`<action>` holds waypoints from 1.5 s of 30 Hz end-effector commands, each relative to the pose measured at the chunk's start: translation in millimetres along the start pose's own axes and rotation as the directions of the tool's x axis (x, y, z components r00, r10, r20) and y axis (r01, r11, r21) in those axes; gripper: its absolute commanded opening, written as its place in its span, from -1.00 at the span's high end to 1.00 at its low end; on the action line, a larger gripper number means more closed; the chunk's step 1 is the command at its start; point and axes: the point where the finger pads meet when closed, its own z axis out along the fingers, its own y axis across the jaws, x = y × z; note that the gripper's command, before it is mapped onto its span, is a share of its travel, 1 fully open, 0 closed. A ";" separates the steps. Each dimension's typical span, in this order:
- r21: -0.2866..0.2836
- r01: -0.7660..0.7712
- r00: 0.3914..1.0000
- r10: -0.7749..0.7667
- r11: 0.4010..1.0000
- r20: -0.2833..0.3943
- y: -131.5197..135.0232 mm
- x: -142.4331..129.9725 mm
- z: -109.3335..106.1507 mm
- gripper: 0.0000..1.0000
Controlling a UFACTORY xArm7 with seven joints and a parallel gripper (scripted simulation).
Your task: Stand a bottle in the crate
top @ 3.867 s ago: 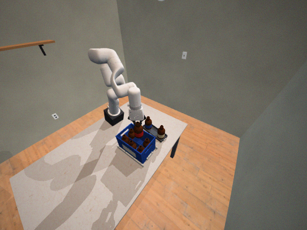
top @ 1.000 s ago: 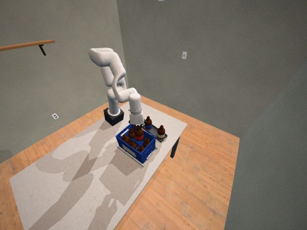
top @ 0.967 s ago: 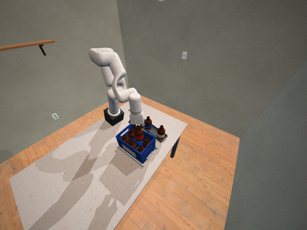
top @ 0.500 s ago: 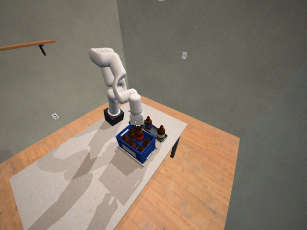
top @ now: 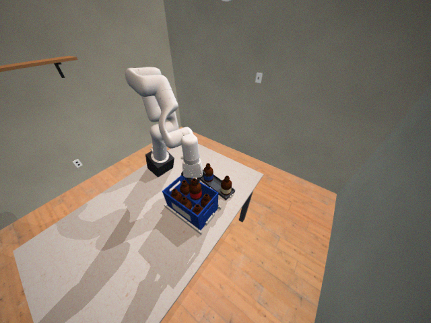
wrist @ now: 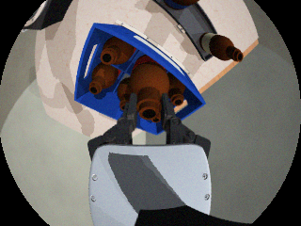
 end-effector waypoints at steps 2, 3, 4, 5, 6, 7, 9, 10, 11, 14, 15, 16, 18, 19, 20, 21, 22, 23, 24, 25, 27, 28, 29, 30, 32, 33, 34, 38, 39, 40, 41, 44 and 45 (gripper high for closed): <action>-0.003 0.000 1.000 0.000 1.000 0.003 1.1 -1.2 4.3 1.00; -0.003 0.000 1.000 0.000 1.000 0.003 1.1 -1.2 5.4 1.00; -0.003 0.000 1.000 0.000 1.000 0.003 1.1 -1.2 6.5 1.00; -0.003 0.000 1.000 0.000 1.000 0.003 1.1 -1.2 7.6 1.00; -0.003 0.000 1.000 0.000 1.000 0.003 1.1 -1.2 8.6 1.00; -0.003 0.000 1.000 0.000 1.000 0.003 1.1 -1.2 9.6 1.00; -0.003 0.000 1.000 0.000 1.000 0.003 1.1 -1.2 11.3 1.00; -0.003 0.000 1.000 0.000 1.000 0.003 1.1 -1.2 12.2 1.00; -0.003 0.000 1.000 0.000 1.000 0.003 1.1 -1.2 12.9 1.00; -0.003 0.000 1.000 0.000 1.000 0.003 1.1 -1.2 13.6 1.00; -0.003 0.000 1.000 0.000 1.000 0.003 1.1 -1.2 14.2 1.00; -0.003 0.000 1.000 0.000 1.000 0.003 1.1 -1.3 14.8 1.00; -0.003 0.000 1.000 0.000 1.000 0.003 1.1 -1.3 15.8 1.00; -0.003 0.000 1.000 0.000 1.000 0.003 1.1 -1.3 16.2 1.00; -0.003 0.000 1.000 0.000 1.000 0.003 1.1 -1.3 16.5 1.00; -0.003 0.000 1.000 0.000 1.000 0.003 1.1 -1.3 16.8 1.00; -0.003 0.000 1.000 0.000 1.000 0.003 1.1 -1.3 17.0 1.00; -0.003 0.000 1.000 0.000 1.000 0.003 1.1 -1.3 17.2 1.00; -0.003 0.000 1.000 0.000 1.000 0.003 1.1 -1.3 17.3 1.00; -0.003 0.000 1.000 0.000 1.000 0.003 1.1 -1.3 17.4 1.00; -0.003 0.000 1.000 0.000 1.000 0.003 1.1 -1.3 17.5 1.00; -0.003 0.000 1.000 0.000 1.000 0.003 1.1 -1.3 17.5 1.00; -0.003 0.000 1.000 0.000 1.000 0.003 1.1 -1.3 17.5 1.00; -0.003 0.000 1.000 0.000 1.000 0.003 1.1 -1.3 17.5 1.00; -0.003 0.000 1.000 0.000 1.000 0.003 1.1 -1.3 17.5 1.00; -0.003 0.000 1.000 0.000 1.000 0.003 1.1 -1.3 17.5 1.00; -0.003 0.000 1.000 0.000 1.000 0.003 1.1 -1.3 17.5 1.00; -0.003 0.000 1.000 0.000 1.000 0.003 1.1 -1.3 17.5 1.00; -0.003 0.000 1.000 0.000 1.000 0.003 1.1 -1.3 17.5 1.00; -0.003 0.000 1.000 0.000 1.000 0.003 1.1 -1.3 17.5 1.00; -0.003 0.000 1.000 0.000 1.000 0.003 1.1 -1.3 17.5 1.00; -0.003 0.000 1.000 0.000 1.000 0.003 1.1 -1.3 17.6 1.00; -0.003 0.000 1.000 0.000 1.000 0.003 1.1 -1.3 17.7 1.00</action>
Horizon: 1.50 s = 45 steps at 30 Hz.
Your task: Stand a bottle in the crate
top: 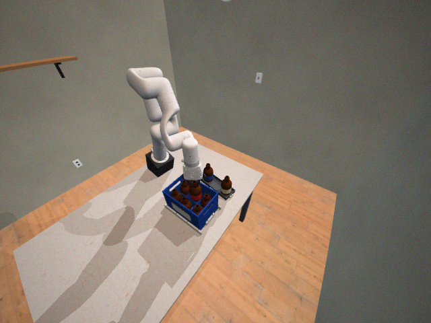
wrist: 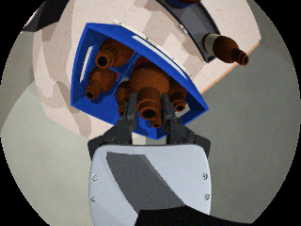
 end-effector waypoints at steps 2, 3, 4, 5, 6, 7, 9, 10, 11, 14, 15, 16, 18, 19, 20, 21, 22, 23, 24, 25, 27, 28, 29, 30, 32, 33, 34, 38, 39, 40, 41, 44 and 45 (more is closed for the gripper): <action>-0.003 0.000 1.000 0.000 1.000 0.003 1.0 -1.1 -0.9 1.00; -0.003 0.000 1.000 0.000 1.000 0.003 1.0 -1.1 -0.9 1.00; -0.003 0.000 1.000 0.000 1.000 0.003 1.0 -1.1 -0.7 1.00; -0.003 0.000 1.000 0.000 1.000 0.003 1.0 -1.1 -0.4 1.00; -0.003 0.000 1.000 0.000 1.000 0.003 1.0 -1.1 -0.2 1.00; -0.003 0.000 1.000 0.000 1.000 0.003 1.0 -1.1 0.2 1.00; -0.003 0.000 1.000 0.000 1.000 0.003 1.0 -1.1 1.1 1.00; -0.003 0.000 1.000 0.000 1.000 0.003 1.0 -1.1 1.6 1.00; -0.003 0.000 1.000 0.000 1.000 0.003 1.0 -1.1 2.2 1.00; -0.003 0.000 1.000 0.000 1.000 0.003 1.0 -1.1 4.3 1.00; -0.003 0.000 1.000 0.000 1.000 0.003 1.0 -1.1 5.2 1.00; -0.003 0.000 1.000 0.000 1.000 0.003 1.0 -1.1 6.1 1.00; -0.003 0.000 1.000 0.000 1.000 0.003 1.0 -1.1 8.0 1.00; -0.003 0.000 1.000 0.000 1.000 0.003 1.0 -1.1 8.0 1.00; -0.003 0.000 1.000 0.000 1.000 0.003 1.0 -1.1 8.0 1.00; -0.003 0.000 1.000 0.000 1.000 0.003 1.0 -1.1 9.0 1.00; -0.003 0.000 1.000 0.000 1.000 0.003 1.0 -1.1 10.1 1.00; -0.003 0.000 1.000 0.000 1.000 0.003 1.0 -1.1 11.2 1.00; -0.003 0.000 1.000 0.000 1.000 0.003 1.0 -1.1 12.3 1.00; -0.003 0.000 1.000 0.000 1.000 0.003 1.1 -1.1 13.5 1.00; -0.003 0.000 1.000 0.000 1.000 0.003 1.1 -1.1 15.9 1.00; -0.003 0.000 1.000 0.000 1.000 0.003 1.1 -1.1 17.1 1.00; -0.003 0.000 1.000 0.000 1.000 0.003 1.1 -1.2 18.4 1.00; -0.003 0.000 1.000 0.000 1.000 0.003 1.1 -1.2 19.6 1.00; -0.003 0.000 1.000 0.000 1.000 0.003 1.1 -1.2 22.1 1.00; -0.003 0.000 1.000 0.000 1.000 0.003 1.1 -1.2 23.3 1.00; -0.003 0.000 1.000 0.000 1.000 0.003 1.1 -1.2 24.5 1.00; -0.003 0.000 1.000 0.000 1.000 0.003 1.1 -1.2 26.7 1.00; -0.003 0.000 1.000 0.000 1.000 0.003 1.1 -1.2 27.9 1.00; -0.003 0.000 1.000 0.000 1.000 0.003 1.1 -1.2 28.9 1.00; -0.003 0.000 1.000 0.000 1.000 0.003 1.1 -1.2 29.9 1.00; -0.003 0.000 1.000 0.000 1.000 0.003 1.1 -1.2 32.7 1.00; -0.003 0.000 1.000 0.000 1.000 0.003 1.1 -1.2 33.5 1.00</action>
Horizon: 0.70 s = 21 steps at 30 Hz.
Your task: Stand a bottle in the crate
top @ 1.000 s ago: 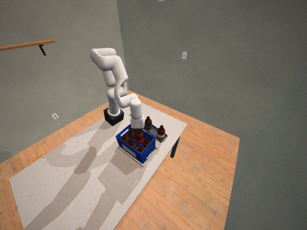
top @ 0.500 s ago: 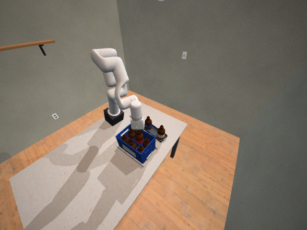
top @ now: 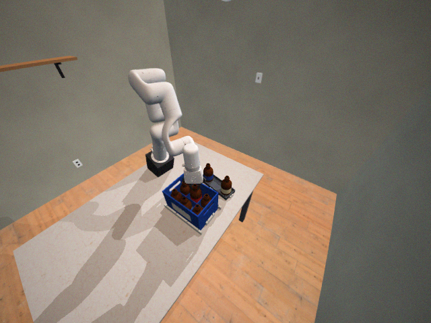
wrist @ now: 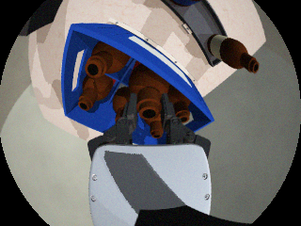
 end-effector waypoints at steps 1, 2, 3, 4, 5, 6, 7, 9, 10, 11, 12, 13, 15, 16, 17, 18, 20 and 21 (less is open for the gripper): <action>-0.002 0.000 1.000 0.000 1.000 0.003 1.0 -1.2 2.6 1.00; -0.002 0.000 1.000 0.000 1.000 0.003 1.0 -1.2 3.3 1.00; -0.002 0.000 1.000 0.000 1.000 0.003 1.1 -1.2 4.0 1.00; -0.002 0.000 1.000 0.000 1.000 0.003 1.1 -1.2 4.5 1.00; -0.002 0.000 1.000 0.000 1.000 0.003 1.1 -1.2 5.1 1.00; -0.002 0.000 1.000 0.000 1.000 0.003 1.1 -1.2 5.5 1.00; -0.002 0.000 1.000 0.000 1.000 0.003 1.1 -1.2 5.9 1.00; -0.002 0.000 1.000 0.000 1.000 0.003 1.1 -1.2 5.9 1.00; -0.002 0.000 1.000 0.000 1.000 0.003 1.1 -1.2 6.3 1.00; -0.002 0.000 1.000 0.000 1.000 0.003 1.1 -1.2 6.5 1.00; -0.002 0.000 1.000 0.000 1.000 0.003 1.1 -1.2 6.8 1.00; -0.002 0.000 1.000 0.000 1.000 0.003 1.1 -1.2 6.9 1.00; -0.002 0.000 1.000 0.000 1.000 0.003 1.1 -1.2 7.2 1.00; -0.002 0.000 1.000 0.000 1.000 0.003 1.1 -1.2 7.2 1.00; -0.002 0.000 1.000 0.000 1.000 0.003 1.1 -1.2 7.3 1.00; -0.002 0.000 1.000 0.000 1.000 0.003 1.1 -1.2 7.3 1.00; -0.002 0.000 1.000 0.000 1.000 0.003 1.1 -1.2 7.3 1.00; -0.002 0.000 1.000 0.000 1.000 0.003 1.1 -1.2 7.3 1.00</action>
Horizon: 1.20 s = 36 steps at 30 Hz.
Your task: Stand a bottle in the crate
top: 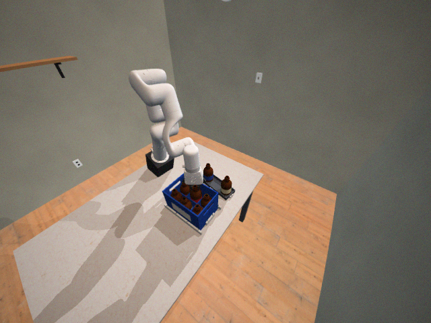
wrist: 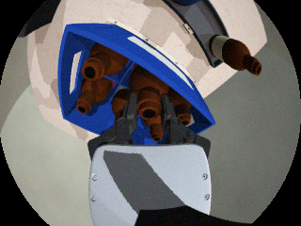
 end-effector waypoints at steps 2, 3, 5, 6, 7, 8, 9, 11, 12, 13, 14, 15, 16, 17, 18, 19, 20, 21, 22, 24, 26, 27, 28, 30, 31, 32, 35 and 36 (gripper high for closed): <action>-0.002 0.000 1.000 0.000 1.000 0.003 1.0 -1.1 -0.9 1.00; -0.002 0.000 1.000 0.000 1.000 0.003 1.0 -1.1 -0.9 1.00; -0.002 0.000 1.000 0.000 1.000 0.003 1.0 -1.1 -0.9 1.00; -0.002 0.000 1.000 0.000 1.000 0.003 1.0 -1.1 -0.9 1.00; -0.002 0.000 1.000 0.000 1.000 0.003 1.0 -1.1 -0.9 1.00; -0.002 0.000 1.000 0.000 1.000 0.003 1.0 -1.1 -0.9 1.00; -0.002 0.000 1.000 0.000 1.000 0.003 1.0 -1.1 -0.9 1.00; -0.002 0.000 1.000 0.000 1.000 0.003 1.0 -1.1 -0.9 1.00; -0.002 0.000 1.000 0.000 1.000 0.003 1.0 -1.1 -0.9 1.00; -0.002 0.000 1.000 0.000 1.000 0.003 1.0 -1.1 -0.9 1.00; -0.002 0.000 1.000 0.000 1.000 0.003 1.0 -1.1 -0.9 1.00; -0.002 0.000 1.000 0.000 1.000 0.003 1.0 -1.1 -0.9 1.00; -0.002 0.000 1.000 0.000 1.000 0.003 1.0 -1.1 -0.8 1.00; -0.002 0.000 1.000 0.000 1.000 0.003 1.0 -1.1 -0.7 1.00; -0.002 0.000 1.000 0.000 1.000 0.003 1.0 -1.1 -0.6 1.00; -0.002 0.000 1.000 0.000 1.000 0.003 1.0 -1.1 -0.5 1.00; -0.002 0.000 1.000 0.000 1.000 0.003 1.0 -1.1 -0.4 1.00; -0.002 0.000 1.000 0.000 1.000 0.003 1.0 -1.1 -0.4 1.00; -0.002 0.000 1.000 0.000 1.000 0.003 1.0 -1.1 -0.4 1.00; -0.002 0.000 1.000 0.000 1.000 0.003 1.0 -1.1 -0.1 1.00; -0.002 0.000 1.000 0.000 1.000 0.003 1.0 -1.1 0.3 1.00; -0.002 0.000 1.000 0.000 1.000 0.003 1.0 -1.1 0.5 1.00; -0.002 0.000 1.000 0.000 1.000 0.003 1.0 -1.1 0.8 1.00; -0.002 0.000 1.000 0.000 1.000 0.003 1.0 -1.1 1.3 1.00; -0.002 0.000 1.000 0.000 1.000 0.003 1.0 -1.1 1.6 1.00; -0.002 0.000 1.000 0.000 1.000 0.003 1.0 -1.1 2.0 1.00; -0.002 0.000 1.000 0.000 1.000 0.003 1.0 -1.1 3.1 1.00; -0.002 0.000 1.000 0.000 1.000 0.003 1.0 -1.1 3.5 1.00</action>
